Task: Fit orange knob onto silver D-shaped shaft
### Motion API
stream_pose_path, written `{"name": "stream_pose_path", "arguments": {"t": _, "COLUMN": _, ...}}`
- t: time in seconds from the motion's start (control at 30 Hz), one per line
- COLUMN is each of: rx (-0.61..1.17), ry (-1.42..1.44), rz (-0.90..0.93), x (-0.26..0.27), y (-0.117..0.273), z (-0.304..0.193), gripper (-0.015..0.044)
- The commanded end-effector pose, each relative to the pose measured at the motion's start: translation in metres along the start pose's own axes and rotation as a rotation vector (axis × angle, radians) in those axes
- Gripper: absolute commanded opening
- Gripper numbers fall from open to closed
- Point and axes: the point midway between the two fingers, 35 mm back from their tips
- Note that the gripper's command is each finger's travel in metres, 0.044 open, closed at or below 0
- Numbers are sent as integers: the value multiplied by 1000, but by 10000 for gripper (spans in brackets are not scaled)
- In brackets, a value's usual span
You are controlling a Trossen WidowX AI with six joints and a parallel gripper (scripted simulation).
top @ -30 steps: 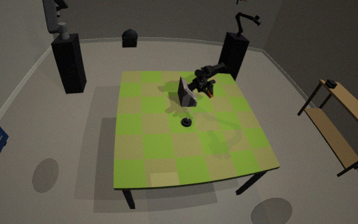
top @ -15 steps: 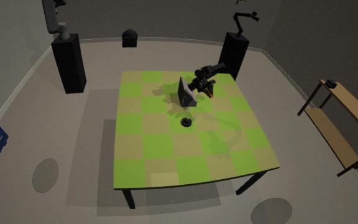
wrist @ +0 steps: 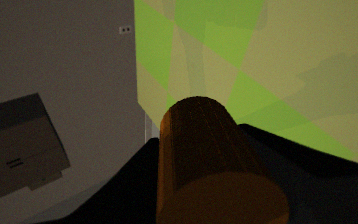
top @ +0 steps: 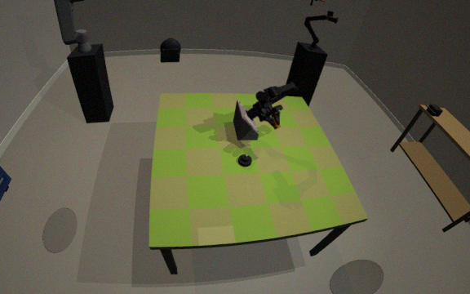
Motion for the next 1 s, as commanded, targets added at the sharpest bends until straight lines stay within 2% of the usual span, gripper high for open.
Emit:
{"name": "stream_pose_path", "arguments": {"t": 0.0, "rx": 7, "ry": 7, "rz": -28, "x": -3, "y": -6, "z": -4, "gripper": 0}}
{"name": "stream_pose_path", "arguments": {"t": 0.2, "rx": 12, "ry": 7, "rz": -116, "x": -8, "y": -15, "z": -6, "gripper": 0}}
{"name": "stream_pose_path", "arguments": {"t": 0.97, "rx": 61, "ry": 13, "rz": -726, "x": -41, "y": -56, "z": -12, "gripper": 0}}
Point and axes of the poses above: the point midway between the two fingers, 35 mm back from their tips, its own y axis back along the fingers, its own x axis across the jaws, z = x × y, and after that the axes turned 4 degrees about y, right-handed
